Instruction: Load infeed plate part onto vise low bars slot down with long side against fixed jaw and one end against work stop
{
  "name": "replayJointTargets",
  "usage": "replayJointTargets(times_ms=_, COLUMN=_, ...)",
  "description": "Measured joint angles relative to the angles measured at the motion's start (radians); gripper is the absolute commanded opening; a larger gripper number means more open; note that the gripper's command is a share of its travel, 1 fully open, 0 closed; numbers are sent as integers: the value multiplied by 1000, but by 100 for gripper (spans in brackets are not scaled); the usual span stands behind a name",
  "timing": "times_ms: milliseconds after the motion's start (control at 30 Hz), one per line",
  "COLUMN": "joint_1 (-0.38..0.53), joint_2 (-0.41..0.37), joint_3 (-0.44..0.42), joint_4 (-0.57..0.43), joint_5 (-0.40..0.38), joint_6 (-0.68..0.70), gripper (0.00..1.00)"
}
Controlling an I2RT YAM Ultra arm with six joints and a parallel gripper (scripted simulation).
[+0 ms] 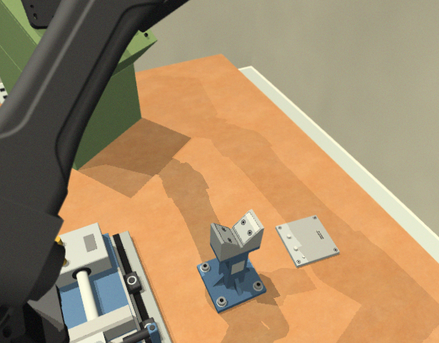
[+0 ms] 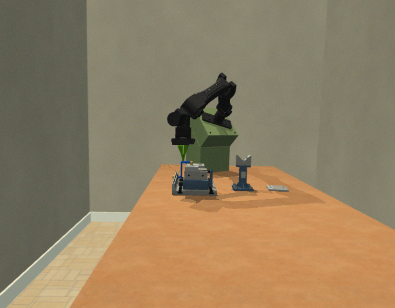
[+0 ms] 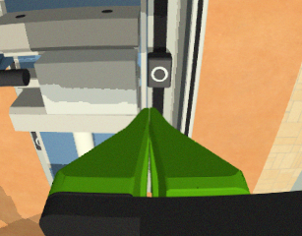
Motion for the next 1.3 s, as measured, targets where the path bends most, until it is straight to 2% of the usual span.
replayJointTargets(times_ms=733, joint_1=26, joint_2=36, joint_3=0, joint_4=67, joint_5=13, joint_6=39, gripper=0)
replayJointTargets(times_ms=1300, joint_1=26, joint_2=38, joint_3=0, joint_4=70, joint_5=14, joint_6=42, gripper=0)
